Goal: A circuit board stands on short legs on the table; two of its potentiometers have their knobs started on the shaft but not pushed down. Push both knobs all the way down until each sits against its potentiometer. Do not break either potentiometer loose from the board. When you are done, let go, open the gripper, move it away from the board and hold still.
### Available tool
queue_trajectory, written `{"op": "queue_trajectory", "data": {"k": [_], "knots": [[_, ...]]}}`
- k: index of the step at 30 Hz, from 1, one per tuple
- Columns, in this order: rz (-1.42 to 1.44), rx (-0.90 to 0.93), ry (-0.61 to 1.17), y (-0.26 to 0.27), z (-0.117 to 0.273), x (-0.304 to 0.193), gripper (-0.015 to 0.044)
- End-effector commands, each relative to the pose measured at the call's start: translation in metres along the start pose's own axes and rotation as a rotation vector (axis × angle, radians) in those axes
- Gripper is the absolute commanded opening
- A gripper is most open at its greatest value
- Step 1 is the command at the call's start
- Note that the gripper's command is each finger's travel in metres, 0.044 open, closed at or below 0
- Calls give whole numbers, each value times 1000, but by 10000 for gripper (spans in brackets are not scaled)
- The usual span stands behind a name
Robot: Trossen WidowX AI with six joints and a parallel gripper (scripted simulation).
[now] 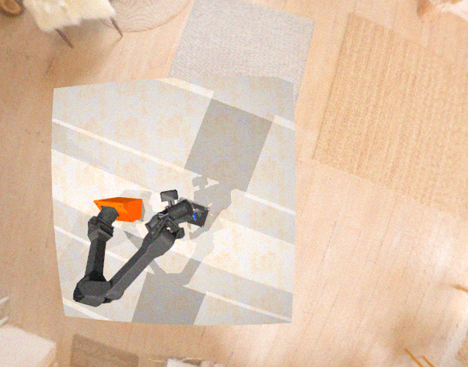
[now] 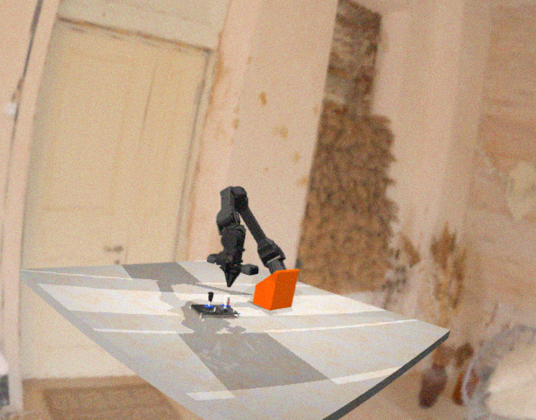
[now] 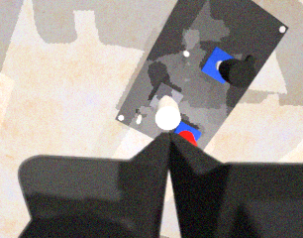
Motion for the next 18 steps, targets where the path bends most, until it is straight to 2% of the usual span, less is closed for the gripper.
{"op": "queue_trajectory", "data": {"k": [1,18], "knots": [[-126,-3,-4,0,-1,0,0],[-719,-2,-5,0,-3,0,0]]}}
Point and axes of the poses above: the point midway between the two fingers, 35 mm back from their tips, its own z axis back along the fingers, its own y axis across the jaws, x = y × z, the point moved 2 cm from there along z, back along the fingers, and after that the axes turned 11 degrees about -z, right-handed, at the moved point
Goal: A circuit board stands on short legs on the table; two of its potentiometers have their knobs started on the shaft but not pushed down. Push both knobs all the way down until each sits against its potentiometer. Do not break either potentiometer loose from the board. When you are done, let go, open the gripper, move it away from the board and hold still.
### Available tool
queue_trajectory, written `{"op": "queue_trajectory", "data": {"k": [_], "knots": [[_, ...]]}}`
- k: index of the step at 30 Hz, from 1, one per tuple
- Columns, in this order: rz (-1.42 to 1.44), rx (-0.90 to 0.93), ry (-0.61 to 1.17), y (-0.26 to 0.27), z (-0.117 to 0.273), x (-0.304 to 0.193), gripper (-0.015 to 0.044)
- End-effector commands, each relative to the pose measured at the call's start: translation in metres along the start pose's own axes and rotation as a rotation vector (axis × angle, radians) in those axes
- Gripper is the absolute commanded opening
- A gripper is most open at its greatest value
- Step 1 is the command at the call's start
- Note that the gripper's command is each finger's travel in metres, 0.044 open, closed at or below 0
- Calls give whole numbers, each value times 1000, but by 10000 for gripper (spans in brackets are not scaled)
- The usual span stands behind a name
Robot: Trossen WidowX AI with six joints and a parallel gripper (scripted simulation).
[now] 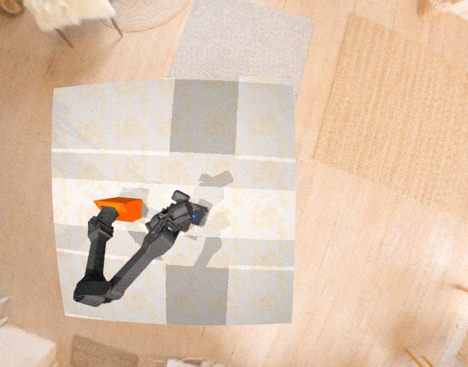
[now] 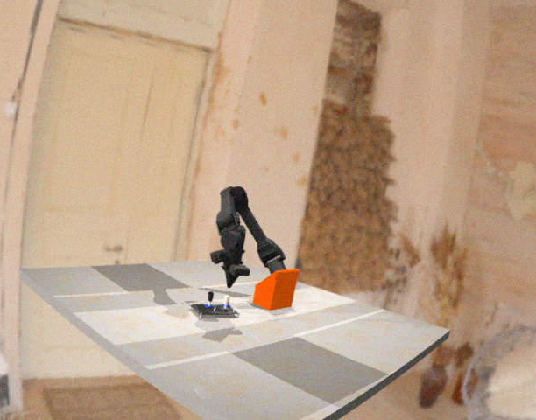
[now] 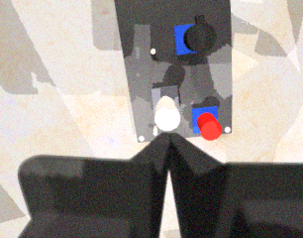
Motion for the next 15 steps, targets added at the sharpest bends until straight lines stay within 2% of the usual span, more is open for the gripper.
{"op": "queue_trajectory", "data": {"k": [1,15], "knots": [[-125,-1,-5,0,-1,0,0],[-613,1,-5,0,-2,0,0]]}}
Point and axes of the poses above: the point midway between the two fingers, 35 mm back from their tips, its own z axis back along the fingers, its own y axis across the jaws, x = y × z, the point moved 2 cm from there along z, back along the fingers, and after that the axes turned 11 degrees about -z, right-handed, at the moved point
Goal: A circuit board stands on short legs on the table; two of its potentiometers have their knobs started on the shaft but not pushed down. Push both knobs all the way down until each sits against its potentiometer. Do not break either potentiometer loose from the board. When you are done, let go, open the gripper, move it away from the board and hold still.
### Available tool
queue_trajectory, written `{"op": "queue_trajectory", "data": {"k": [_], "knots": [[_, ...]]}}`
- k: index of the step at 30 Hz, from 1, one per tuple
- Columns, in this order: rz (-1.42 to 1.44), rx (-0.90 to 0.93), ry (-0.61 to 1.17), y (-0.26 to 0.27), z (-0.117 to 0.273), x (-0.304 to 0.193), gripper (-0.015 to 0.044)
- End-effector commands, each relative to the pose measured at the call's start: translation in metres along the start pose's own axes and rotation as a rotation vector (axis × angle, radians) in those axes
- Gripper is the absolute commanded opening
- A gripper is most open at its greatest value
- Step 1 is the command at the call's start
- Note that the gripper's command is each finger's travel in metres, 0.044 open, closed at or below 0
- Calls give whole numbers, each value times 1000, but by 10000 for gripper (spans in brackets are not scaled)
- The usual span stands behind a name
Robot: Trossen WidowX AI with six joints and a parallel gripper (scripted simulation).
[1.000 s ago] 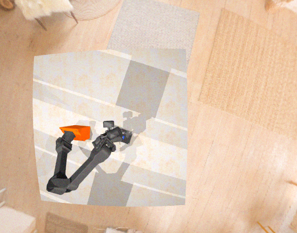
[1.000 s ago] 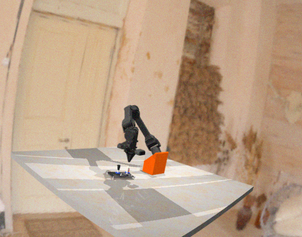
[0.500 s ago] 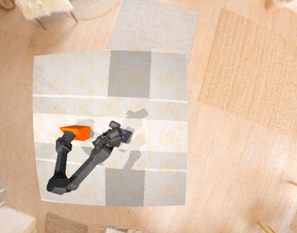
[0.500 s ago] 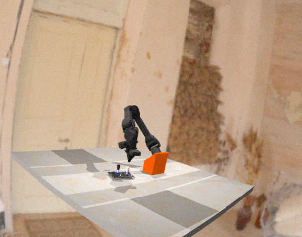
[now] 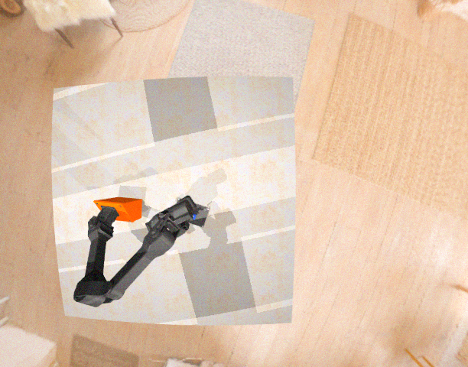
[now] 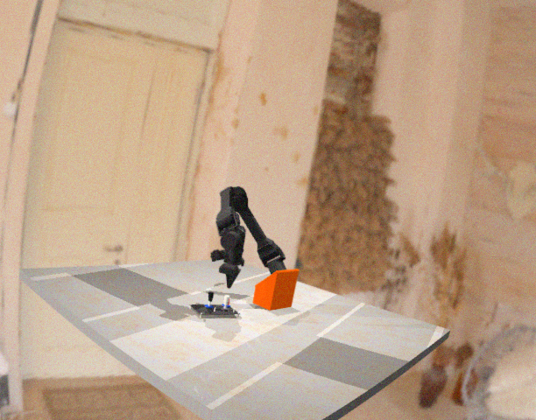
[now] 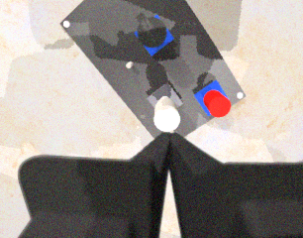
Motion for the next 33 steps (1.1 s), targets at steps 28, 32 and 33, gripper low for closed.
{"op": "queue_trajectory", "data": {"k": [28,32,33], "knots": [[-1066,5,-3,0,-4,0,0],[-1206,5,-2,0,-4,0,0],[-1241,5,-2,0,-4,0,0]]}}
Point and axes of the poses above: the point midway between the two fingers, 35 mm back from their tips, its own z axis back along the fingers, its own y axis across the jaws, x = y × z, the point moved 2 cm from there along z, back along the fingers, and after that the axes turned 11 degrees about -z, right-handed, at the moved point
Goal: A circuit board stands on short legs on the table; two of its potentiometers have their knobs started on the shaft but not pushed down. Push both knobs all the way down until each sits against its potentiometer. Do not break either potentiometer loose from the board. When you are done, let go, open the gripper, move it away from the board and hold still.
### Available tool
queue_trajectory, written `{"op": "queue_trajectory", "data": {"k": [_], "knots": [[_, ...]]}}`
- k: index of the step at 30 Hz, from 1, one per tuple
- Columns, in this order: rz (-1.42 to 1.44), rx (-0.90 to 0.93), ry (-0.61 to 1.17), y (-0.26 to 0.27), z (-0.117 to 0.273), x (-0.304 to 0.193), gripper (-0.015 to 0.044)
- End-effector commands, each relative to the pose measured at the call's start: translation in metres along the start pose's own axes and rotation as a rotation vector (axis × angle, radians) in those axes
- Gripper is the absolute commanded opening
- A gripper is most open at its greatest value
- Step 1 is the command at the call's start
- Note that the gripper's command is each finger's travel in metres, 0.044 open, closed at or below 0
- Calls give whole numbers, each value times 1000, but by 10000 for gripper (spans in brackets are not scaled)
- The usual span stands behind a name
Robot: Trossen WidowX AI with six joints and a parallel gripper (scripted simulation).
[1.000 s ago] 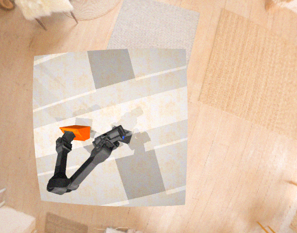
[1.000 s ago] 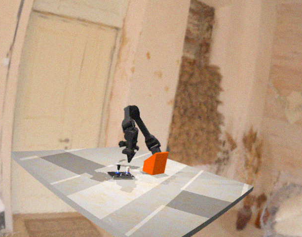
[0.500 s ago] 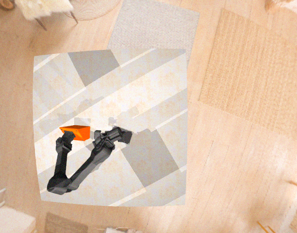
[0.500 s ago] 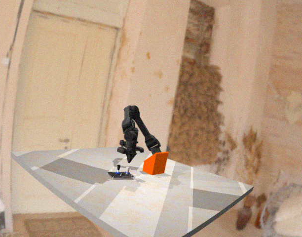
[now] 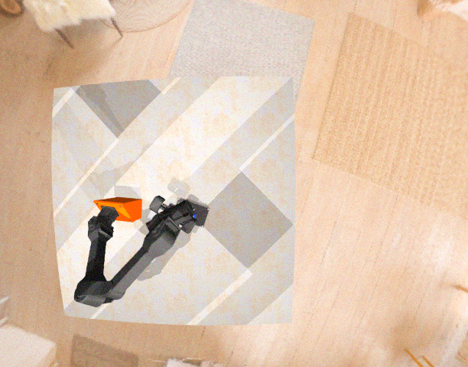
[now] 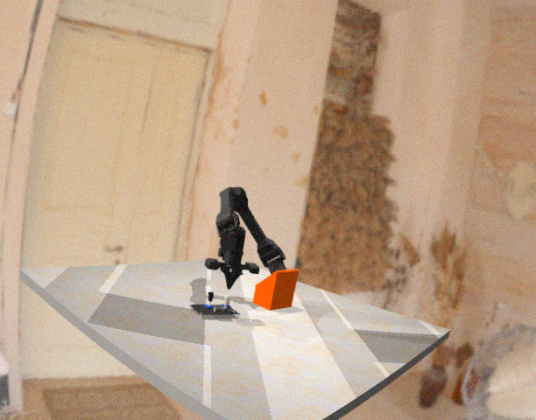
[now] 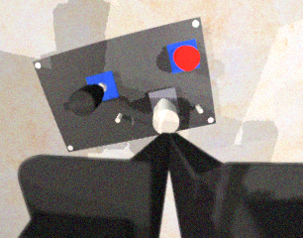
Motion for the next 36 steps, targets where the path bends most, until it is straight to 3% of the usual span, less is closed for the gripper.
{"op": "queue_trajectory", "data": {"k": [1,8,36], "knots": [[-125,5,0,0,-1,0,0],[-346,5,1,0,-1,0,0],[-352,6,0,1,-21,0,0]]}}
Point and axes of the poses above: the point midway between the two fingers, 35 mm back from their tips, its own z axis back along the fingers, its own y axis across the jaws, x = y × z, the point moved 2 cm from there along z, back along the fingers, and after that the axes turned 11 degrees about -z, right-handed, at the moved point
